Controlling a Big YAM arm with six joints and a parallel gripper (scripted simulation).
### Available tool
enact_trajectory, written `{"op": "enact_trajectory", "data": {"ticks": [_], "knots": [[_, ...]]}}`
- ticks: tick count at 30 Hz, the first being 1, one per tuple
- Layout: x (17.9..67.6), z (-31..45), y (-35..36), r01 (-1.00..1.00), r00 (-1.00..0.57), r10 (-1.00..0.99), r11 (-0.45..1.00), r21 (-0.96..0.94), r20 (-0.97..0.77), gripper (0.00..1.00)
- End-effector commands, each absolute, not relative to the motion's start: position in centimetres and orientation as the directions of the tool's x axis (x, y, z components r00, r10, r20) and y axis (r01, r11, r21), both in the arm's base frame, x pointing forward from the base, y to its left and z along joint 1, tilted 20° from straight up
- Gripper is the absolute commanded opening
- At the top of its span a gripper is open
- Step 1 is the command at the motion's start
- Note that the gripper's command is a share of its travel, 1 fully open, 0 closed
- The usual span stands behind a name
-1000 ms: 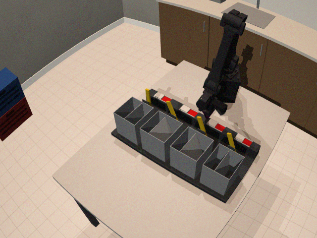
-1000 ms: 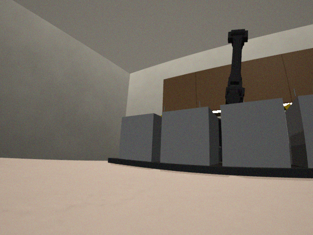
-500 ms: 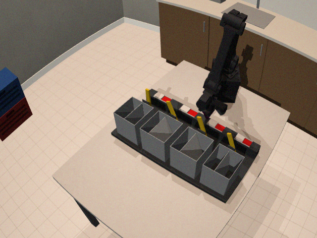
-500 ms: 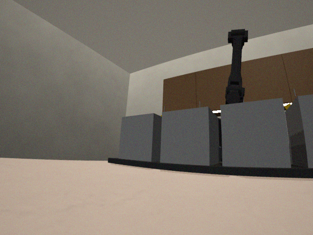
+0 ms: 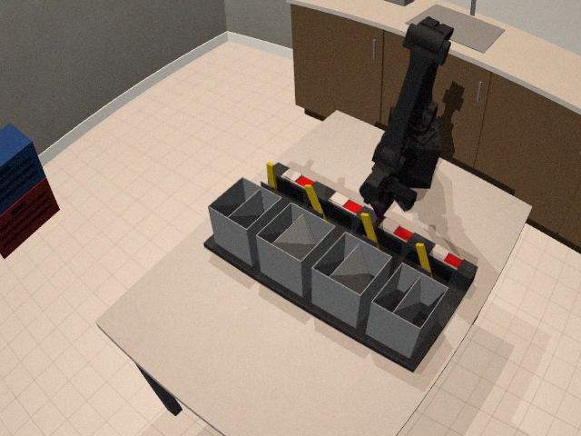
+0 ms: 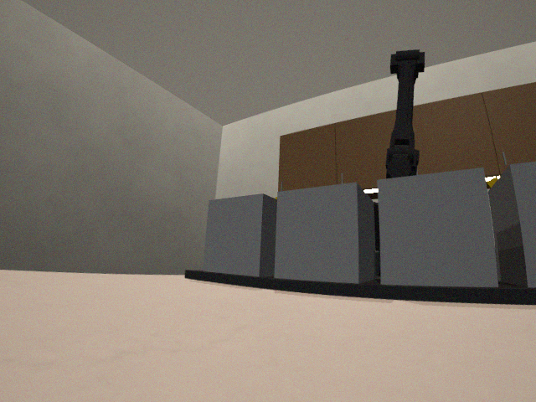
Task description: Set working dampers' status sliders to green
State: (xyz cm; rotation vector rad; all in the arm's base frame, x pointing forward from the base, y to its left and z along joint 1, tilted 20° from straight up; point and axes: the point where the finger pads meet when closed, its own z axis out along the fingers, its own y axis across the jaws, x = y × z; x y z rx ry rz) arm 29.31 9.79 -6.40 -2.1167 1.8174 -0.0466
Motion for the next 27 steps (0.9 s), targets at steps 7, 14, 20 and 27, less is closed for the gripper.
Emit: {"op": "enact_trajectory", "data": {"ticks": [7, 14, 20, 27], "knots": [[30.28, -6.03, 10.20, -0.947, 0.178, -0.963, -0.112, -0.301, -0.200, 0.00], [30.31, -6.02, 10.21, -0.947, 0.178, -0.963, -0.112, -0.301, -0.200, 0.00], [30.21, -6.12, 10.20, -0.950, 0.176, -0.964, -0.113, -0.291, -0.200, 0.00], [30.21, -6.07, 10.20, -0.951, 0.176, -0.964, -0.113, -0.289, -0.200, 0.00]]}}
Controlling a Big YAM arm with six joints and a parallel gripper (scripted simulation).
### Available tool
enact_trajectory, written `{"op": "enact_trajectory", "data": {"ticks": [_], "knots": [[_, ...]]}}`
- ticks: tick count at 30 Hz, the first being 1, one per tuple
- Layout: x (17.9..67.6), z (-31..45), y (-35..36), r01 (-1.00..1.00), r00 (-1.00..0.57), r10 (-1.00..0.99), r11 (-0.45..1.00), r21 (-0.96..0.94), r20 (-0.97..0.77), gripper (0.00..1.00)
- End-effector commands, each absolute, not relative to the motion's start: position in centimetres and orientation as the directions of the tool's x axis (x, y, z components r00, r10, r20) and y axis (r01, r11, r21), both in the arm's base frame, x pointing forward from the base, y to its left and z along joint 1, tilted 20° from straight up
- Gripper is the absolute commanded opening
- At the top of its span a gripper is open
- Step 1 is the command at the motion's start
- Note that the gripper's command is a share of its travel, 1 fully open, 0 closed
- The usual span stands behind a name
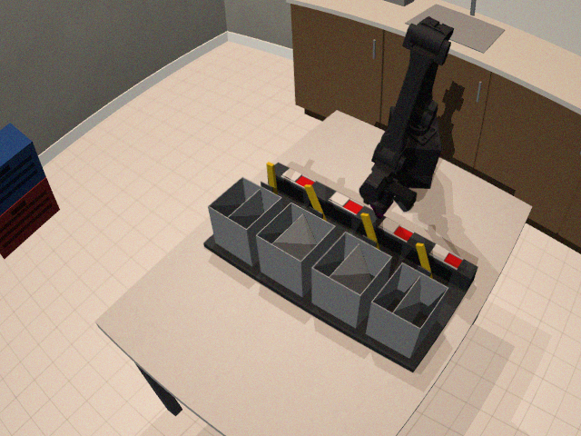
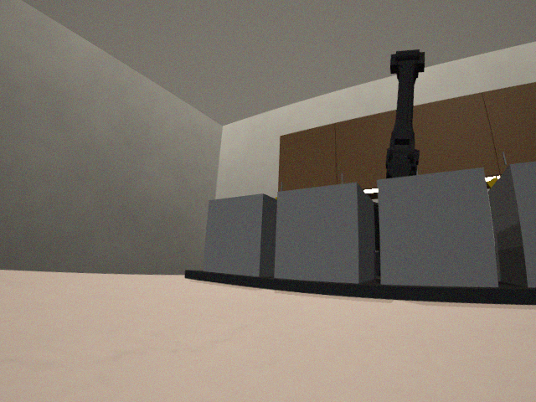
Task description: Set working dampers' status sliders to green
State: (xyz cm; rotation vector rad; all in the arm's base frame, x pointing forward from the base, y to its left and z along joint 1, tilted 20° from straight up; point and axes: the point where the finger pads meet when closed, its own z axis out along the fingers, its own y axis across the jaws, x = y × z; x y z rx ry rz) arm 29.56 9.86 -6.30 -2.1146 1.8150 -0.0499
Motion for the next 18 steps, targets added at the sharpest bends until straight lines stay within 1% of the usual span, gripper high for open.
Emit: {"op": "enact_trajectory", "data": {"ticks": [1, 18], "knots": [[30.21, -6.07, 10.20, -0.951, 0.176, -0.964, -0.113, -0.289, -0.200, 0.00], [29.85, -6.23, 10.11, -0.952, 0.174, -0.964, -0.114, -0.283, -0.199, 0.00]]}}
